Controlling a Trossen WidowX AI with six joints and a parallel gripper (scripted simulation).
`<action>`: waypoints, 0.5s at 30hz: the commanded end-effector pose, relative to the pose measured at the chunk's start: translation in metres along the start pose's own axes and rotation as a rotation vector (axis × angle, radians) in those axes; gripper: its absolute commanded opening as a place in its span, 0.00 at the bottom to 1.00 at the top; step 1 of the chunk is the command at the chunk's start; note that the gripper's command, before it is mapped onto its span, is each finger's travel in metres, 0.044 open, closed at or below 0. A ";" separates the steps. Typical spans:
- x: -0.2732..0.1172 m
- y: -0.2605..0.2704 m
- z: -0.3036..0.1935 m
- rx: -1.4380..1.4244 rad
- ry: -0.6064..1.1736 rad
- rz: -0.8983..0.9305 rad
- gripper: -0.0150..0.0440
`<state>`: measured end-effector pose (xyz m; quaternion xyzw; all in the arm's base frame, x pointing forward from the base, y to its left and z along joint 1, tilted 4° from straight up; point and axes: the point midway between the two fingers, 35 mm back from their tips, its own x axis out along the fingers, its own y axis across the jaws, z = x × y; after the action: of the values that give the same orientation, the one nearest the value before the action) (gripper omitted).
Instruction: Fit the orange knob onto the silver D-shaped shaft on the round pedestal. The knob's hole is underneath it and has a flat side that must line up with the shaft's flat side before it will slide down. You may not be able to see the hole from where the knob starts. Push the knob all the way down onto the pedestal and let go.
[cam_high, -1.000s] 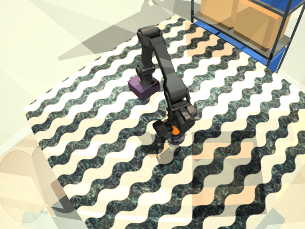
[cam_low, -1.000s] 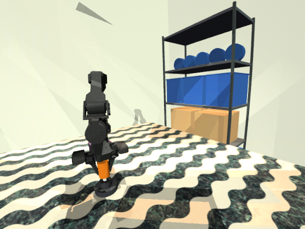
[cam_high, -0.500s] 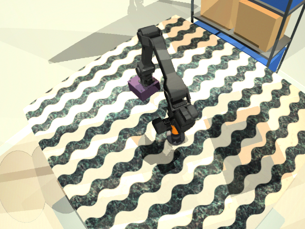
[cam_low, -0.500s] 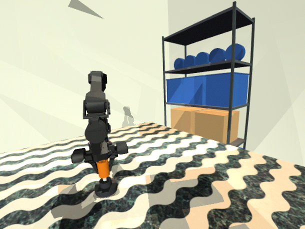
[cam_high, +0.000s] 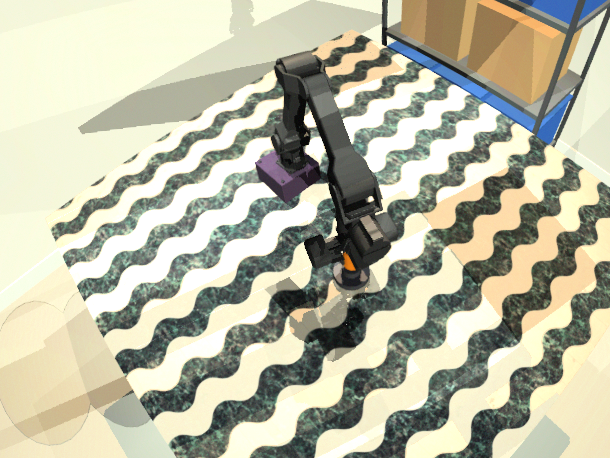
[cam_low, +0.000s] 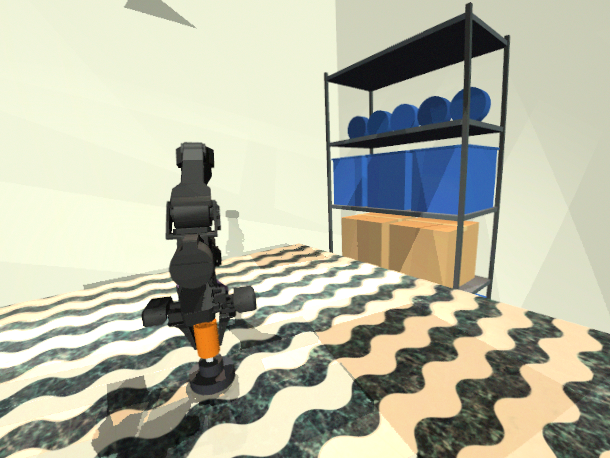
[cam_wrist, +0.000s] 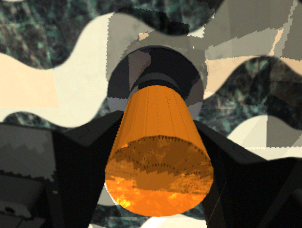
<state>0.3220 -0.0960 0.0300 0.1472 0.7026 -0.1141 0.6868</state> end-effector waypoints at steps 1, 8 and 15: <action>0.000 0.000 -0.001 0.007 -0.002 0.001 0.25; 0.000 0.000 -0.004 0.007 -0.001 0.001 0.25; 0.002 0.000 -0.004 0.007 -0.001 0.001 0.25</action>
<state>0.3183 -0.0949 0.0281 0.1476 0.7030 -0.1144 0.6863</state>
